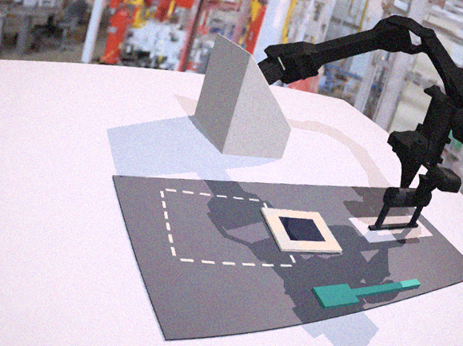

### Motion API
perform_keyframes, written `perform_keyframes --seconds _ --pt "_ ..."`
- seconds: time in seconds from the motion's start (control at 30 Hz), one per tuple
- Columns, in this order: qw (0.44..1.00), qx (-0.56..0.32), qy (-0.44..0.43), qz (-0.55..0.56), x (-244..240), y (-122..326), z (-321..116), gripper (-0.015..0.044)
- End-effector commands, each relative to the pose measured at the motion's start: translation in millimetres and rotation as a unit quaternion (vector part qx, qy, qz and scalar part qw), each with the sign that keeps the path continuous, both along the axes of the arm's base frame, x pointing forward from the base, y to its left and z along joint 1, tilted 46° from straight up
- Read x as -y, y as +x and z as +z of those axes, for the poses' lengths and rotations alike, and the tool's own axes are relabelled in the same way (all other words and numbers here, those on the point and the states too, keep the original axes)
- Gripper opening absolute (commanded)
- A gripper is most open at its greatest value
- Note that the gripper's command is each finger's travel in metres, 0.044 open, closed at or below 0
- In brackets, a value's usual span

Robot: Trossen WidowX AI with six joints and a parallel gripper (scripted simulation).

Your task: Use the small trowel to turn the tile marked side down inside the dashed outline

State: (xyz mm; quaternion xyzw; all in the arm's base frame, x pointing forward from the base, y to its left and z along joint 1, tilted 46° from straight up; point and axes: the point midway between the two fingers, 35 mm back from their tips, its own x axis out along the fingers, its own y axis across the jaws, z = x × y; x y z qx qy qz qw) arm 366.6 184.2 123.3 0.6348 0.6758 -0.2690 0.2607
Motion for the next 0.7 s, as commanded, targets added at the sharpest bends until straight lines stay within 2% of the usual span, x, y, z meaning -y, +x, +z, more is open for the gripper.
perform_keyframes --seconds 0.0,0.67 --pt "1.0 -0.004 -0.001 -0.002 0.0 -0.2 -0.3 0.0261" --pt "1.0 -0.004 -0.001 -0.003 1.7 -0.1 1.3 0.027"
